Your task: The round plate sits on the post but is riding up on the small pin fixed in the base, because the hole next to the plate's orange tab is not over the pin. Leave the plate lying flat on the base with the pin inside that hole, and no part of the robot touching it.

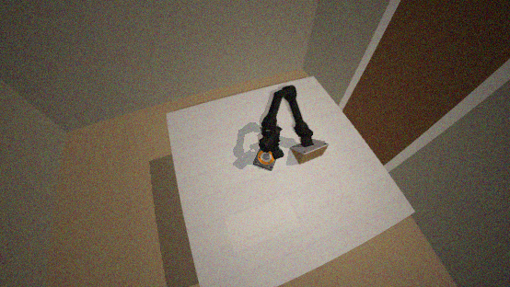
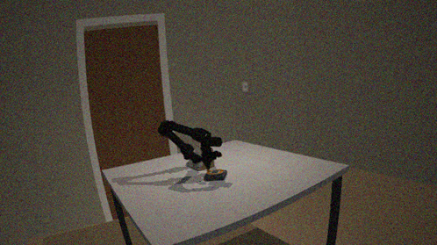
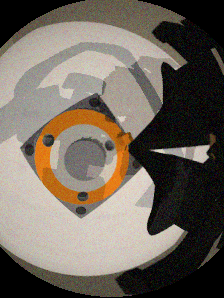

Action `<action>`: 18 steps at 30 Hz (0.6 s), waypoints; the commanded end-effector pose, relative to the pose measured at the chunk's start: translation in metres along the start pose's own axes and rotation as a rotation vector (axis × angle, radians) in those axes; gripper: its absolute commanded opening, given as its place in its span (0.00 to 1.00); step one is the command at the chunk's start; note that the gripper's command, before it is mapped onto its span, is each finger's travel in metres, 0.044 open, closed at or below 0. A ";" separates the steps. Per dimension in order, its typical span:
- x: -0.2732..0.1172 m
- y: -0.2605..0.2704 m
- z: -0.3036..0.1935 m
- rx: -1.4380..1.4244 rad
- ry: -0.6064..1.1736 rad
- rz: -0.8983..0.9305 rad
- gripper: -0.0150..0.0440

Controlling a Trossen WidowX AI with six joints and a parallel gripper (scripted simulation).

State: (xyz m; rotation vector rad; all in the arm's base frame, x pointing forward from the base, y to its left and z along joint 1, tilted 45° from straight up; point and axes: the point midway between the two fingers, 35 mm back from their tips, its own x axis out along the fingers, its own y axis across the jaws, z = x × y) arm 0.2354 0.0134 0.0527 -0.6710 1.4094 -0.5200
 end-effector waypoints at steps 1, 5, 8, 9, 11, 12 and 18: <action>0.001 -0.008 0.004 0.004 -0.005 -0.006 0.25; 0.001 -0.010 0.007 0.004 -0.005 -0.006 0.25; 0.001 -0.012 0.008 0.004 -0.005 -0.006 0.25; 0.001 -0.013 0.009 0.004 -0.005 -0.006 0.25; 0.001 -0.014 0.011 0.004 -0.006 -0.006 0.25; 0.001 -0.015 0.012 0.004 -0.006 -0.006 0.25; 0.001 -0.019 0.017 0.004 -0.006 -0.006 0.25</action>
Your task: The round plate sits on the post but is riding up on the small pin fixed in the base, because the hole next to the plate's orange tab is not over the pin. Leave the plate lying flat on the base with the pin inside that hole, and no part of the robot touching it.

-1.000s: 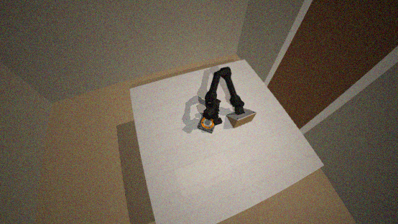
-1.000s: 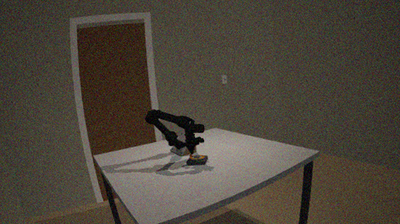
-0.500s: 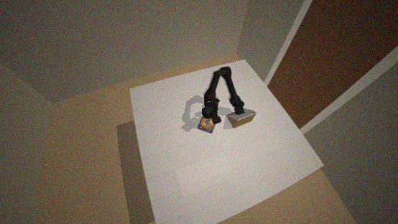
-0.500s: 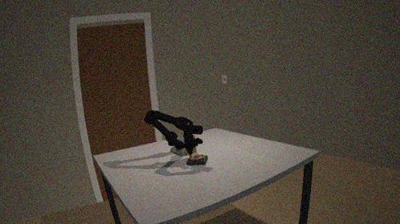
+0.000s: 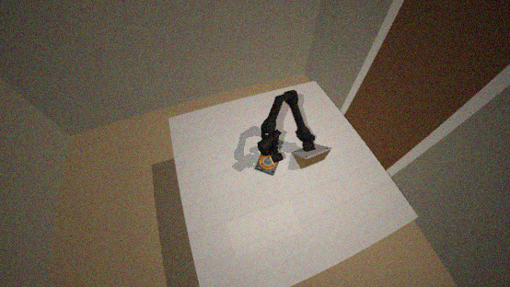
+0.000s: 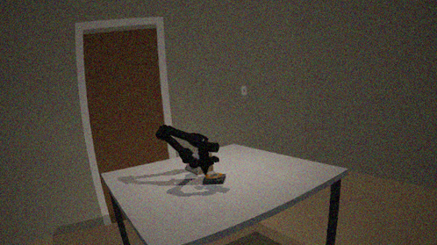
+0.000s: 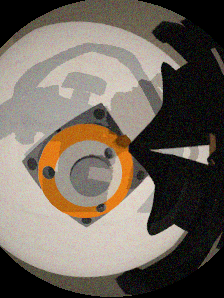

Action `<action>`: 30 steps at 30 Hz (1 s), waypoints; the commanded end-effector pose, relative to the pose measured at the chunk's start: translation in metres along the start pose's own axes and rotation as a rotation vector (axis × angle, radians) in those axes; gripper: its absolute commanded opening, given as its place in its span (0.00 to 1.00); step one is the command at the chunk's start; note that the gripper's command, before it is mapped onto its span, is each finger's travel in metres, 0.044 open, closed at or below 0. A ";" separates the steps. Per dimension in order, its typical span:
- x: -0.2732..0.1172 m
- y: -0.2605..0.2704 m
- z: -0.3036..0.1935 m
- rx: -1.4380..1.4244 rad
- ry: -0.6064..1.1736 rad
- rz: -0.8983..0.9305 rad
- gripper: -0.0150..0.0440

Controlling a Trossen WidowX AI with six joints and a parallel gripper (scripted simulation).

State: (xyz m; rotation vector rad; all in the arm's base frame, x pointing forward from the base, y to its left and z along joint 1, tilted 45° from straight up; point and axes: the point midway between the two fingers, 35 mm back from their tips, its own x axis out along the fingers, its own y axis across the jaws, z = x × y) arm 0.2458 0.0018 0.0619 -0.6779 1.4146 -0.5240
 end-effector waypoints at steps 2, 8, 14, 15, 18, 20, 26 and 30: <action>-0.002 -0.006 0.009 0.009 -0.012 0.000 0.25; -0.003 -0.009 0.014 0.009 -0.012 0.000 0.25; -0.004 -0.012 0.018 0.009 -0.012 0.000 0.25; -0.004 -0.012 0.019 0.009 -0.012 0.000 0.25; -0.005 -0.013 0.021 0.009 -0.012 0.000 0.25; -0.005 -0.014 0.023 0.009 -0.012 0.000 0.25; -0.006 -0.015 0.028 0.010 -0.012 -0.001 0.25; -0.007 -0.016 0.032 0.010 -0.012 -0.001 0.25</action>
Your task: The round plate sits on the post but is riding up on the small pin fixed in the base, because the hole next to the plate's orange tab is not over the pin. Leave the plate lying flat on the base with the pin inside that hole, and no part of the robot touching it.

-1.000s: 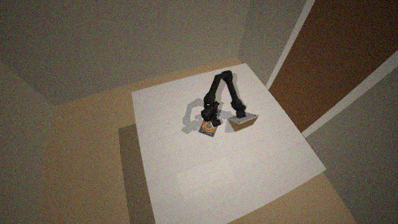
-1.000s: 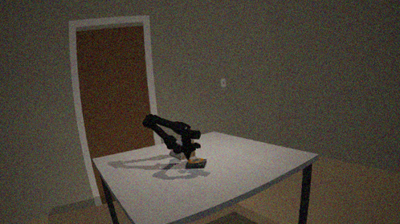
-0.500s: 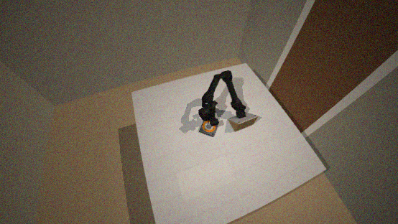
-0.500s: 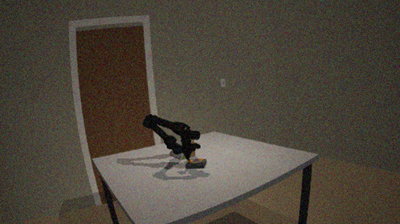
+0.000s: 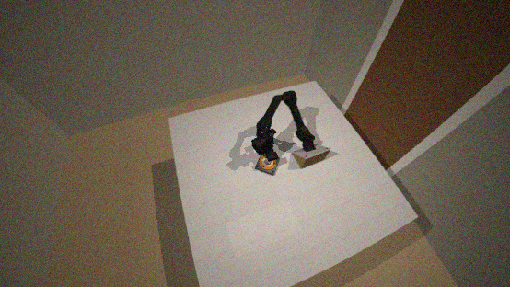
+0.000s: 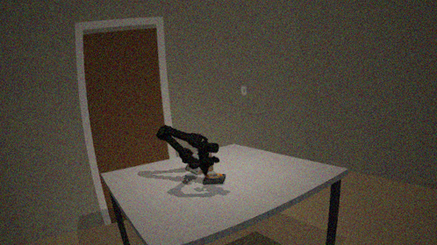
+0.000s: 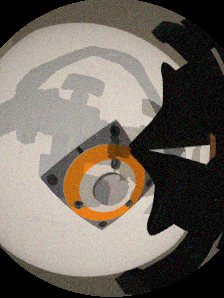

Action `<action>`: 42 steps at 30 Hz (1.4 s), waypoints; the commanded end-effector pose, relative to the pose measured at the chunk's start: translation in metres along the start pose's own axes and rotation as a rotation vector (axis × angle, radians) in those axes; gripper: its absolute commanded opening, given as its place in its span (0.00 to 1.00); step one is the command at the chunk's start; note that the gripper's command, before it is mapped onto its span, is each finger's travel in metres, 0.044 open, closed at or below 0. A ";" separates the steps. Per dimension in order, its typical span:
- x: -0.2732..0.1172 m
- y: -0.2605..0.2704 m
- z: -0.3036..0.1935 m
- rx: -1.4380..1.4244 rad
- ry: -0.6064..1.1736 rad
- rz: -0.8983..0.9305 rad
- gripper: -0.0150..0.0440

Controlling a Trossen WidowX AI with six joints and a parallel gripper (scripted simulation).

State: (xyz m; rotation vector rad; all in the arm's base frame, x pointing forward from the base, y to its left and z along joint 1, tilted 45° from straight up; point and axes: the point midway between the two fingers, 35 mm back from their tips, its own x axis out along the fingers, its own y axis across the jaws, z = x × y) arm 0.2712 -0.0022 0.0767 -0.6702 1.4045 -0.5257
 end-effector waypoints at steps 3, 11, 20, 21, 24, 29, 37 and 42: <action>-0.002 -0.001 0.009 0.000 -0.005 -0.002 0.25; -0.002 -0.001 0.016 0.001 -0.005 -0.002 0.25; -0.002 0.000 0.026 0.001 -0.005 -0.002 0.25; -0.002 0.000 0.027 0.001 -0.005 -0.002 0.25; -0.002 0.001 0.031 0.001 -0.006 -0.002 0.25; -0.002 0.003 0.034 0.001 -0.006 -0.002 0.25; -0.002 0.005 0.038 0.001 -0.006 -0.002 0.25; -0.002 0.006 0.041 0.002 -0.006 -0.002 0.25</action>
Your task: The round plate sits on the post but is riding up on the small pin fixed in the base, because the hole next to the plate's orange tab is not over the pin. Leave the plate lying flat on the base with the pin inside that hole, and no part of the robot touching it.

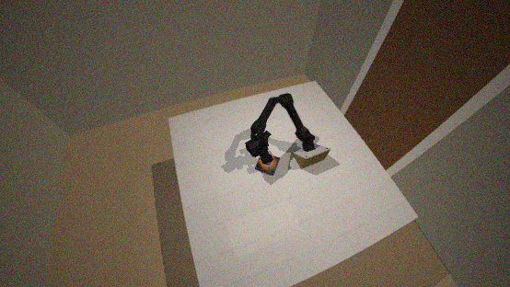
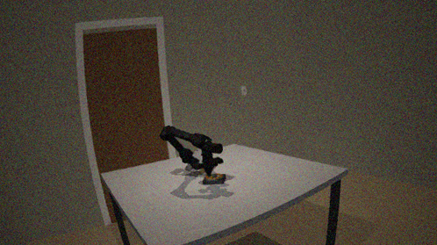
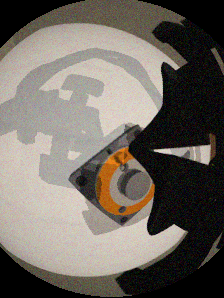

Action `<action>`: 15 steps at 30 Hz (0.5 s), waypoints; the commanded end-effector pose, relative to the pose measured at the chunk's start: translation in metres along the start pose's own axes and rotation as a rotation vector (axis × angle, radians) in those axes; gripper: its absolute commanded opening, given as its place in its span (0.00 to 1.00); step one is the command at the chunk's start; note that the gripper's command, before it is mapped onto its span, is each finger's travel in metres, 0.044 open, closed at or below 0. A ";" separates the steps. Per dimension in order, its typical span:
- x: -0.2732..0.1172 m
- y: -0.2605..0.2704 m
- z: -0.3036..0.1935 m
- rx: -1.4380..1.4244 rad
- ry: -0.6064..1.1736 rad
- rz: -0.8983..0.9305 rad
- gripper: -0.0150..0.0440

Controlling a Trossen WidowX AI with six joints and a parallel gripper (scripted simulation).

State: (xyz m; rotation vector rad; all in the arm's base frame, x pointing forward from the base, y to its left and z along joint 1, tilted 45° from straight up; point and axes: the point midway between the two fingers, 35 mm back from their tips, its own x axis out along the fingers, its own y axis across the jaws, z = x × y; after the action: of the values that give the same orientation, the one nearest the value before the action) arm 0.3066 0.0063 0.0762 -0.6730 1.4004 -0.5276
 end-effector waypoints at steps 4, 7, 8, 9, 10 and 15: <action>-0.007 0.002 0.005 0.001 -0.003 0.002 0.25; -0.022 0.002 0.004 0.001 -0.003 0.003 0.25; -0.027 0.002 0.004 0.000 -0.003 0.004 0.25; -0.032 0.002 0.003 0.000 -0.002 0.004 0.25; -0.038 0.002 0.002 0.000 -0.002 0.003 0.25; -0.035 0.003 0.001 -0.010 -0.001 -0.002 0.25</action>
State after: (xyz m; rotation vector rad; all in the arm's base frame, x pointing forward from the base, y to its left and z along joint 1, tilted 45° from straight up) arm 0.3030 0.0347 0.1003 -0.6817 1.4001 -0.5215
